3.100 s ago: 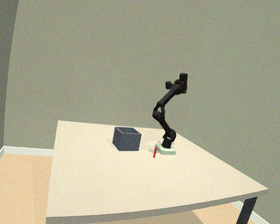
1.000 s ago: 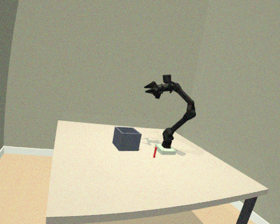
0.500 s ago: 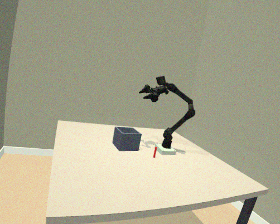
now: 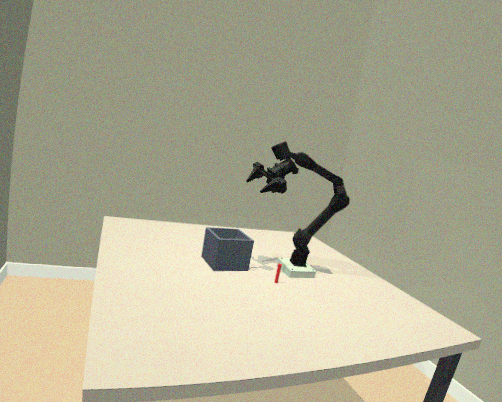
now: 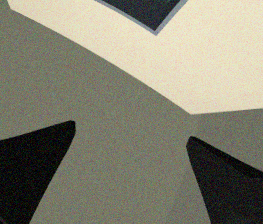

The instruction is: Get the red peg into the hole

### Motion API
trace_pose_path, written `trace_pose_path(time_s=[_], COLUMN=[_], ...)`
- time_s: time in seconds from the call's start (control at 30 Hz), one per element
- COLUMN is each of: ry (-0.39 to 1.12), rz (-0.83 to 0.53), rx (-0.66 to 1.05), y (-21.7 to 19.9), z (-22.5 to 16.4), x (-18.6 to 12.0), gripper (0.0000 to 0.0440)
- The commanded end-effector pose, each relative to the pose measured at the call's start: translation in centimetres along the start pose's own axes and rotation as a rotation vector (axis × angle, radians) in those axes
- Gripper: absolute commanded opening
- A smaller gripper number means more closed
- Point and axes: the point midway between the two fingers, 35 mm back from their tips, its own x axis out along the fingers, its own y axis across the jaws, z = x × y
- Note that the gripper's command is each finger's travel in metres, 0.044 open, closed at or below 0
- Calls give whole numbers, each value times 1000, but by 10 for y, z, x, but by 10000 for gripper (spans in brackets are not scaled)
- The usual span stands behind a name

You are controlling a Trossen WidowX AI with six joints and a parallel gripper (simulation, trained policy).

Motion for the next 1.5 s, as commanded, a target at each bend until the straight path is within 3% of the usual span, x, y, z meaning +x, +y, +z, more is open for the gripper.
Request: trace_pose_path(time_s=[0.0, 0.87, 1.47], ry=[-29, -293, -498], rz=[-58, -535, -773], rx=[-32, -453, -785], y=[-16, -150, -201], z=[5, 70, 134], x=[10, 50, 56], gripper=[440, 427, 429])
